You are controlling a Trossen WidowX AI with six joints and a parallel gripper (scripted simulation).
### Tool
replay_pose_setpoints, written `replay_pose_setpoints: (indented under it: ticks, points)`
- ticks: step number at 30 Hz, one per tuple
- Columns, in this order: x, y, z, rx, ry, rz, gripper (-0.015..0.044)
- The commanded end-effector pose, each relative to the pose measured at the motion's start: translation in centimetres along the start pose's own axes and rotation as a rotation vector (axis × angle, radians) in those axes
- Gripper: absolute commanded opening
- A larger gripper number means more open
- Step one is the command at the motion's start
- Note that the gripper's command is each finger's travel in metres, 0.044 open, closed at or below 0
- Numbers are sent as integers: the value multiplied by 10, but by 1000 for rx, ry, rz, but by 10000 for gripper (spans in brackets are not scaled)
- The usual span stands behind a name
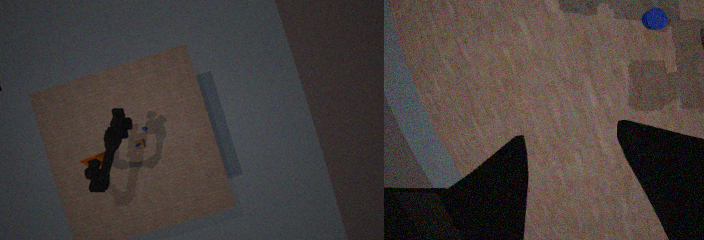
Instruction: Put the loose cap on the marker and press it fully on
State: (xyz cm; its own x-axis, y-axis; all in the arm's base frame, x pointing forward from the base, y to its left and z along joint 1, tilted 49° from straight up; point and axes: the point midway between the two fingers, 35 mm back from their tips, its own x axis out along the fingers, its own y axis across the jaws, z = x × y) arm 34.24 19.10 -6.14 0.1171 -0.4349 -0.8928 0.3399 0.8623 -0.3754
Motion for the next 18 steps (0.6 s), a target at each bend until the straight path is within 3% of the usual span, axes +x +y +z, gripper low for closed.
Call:
replay_pose_setpoints:
  ticks: [1, 5, 14, 18]
  points:
    - [39, -53, 36, -41, -12, -239, 237]
    - [63, -94, 57, -89, 3, -403, 237]
    - [65, -96, 64, -92, 4, -412, 237]
    - [94, -109, 65, -92, 4, -414, 237]
